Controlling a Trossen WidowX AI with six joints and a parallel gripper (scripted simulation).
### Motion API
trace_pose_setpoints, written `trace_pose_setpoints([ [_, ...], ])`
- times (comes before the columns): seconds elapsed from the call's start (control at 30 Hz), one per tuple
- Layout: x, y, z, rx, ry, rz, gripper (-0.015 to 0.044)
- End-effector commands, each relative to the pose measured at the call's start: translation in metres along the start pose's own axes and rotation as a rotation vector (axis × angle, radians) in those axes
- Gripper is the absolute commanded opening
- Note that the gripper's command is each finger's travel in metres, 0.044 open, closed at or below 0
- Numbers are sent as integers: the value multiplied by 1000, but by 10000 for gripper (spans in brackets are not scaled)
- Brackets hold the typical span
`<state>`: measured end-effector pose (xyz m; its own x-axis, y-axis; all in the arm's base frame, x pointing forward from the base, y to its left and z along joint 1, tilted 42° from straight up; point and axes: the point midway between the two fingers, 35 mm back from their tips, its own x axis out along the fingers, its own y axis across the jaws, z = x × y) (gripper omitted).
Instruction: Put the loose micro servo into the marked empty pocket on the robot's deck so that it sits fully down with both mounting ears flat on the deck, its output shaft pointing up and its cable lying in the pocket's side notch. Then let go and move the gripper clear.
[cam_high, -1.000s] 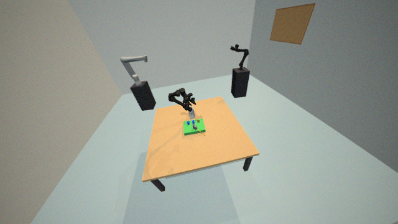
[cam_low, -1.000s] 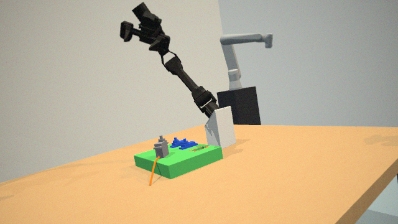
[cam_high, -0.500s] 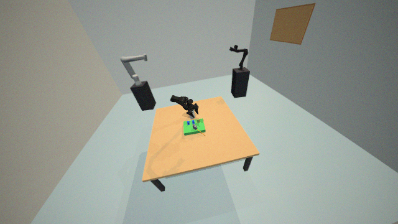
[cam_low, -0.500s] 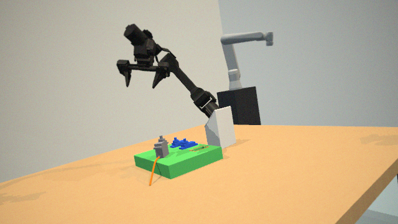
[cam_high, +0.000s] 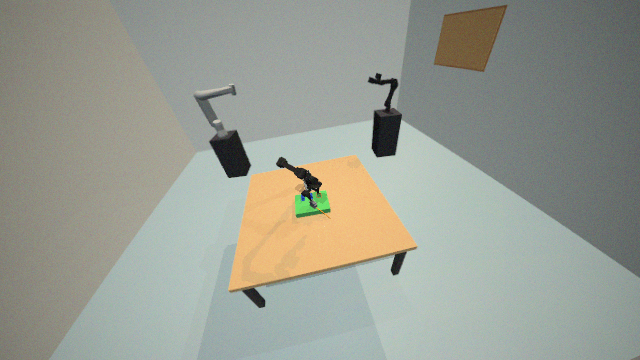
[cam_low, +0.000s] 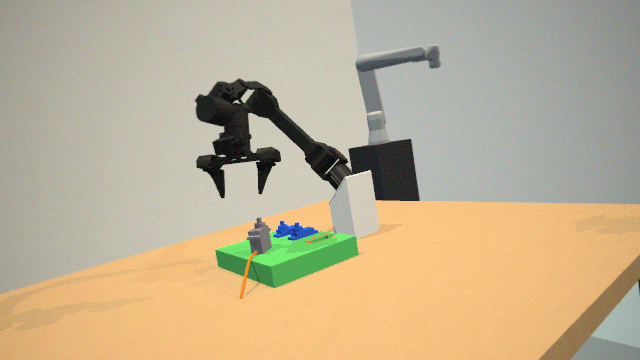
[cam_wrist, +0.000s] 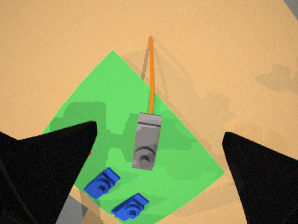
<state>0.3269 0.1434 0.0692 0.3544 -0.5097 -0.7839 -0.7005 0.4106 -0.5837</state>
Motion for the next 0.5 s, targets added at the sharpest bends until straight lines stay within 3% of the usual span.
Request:
trace_pose_setpoints([
  [0.0, 30, 6, -18, 53, 130, 16, 440],
  [0.47, 70, 9, -36, 83, 204, 23, 440],
])
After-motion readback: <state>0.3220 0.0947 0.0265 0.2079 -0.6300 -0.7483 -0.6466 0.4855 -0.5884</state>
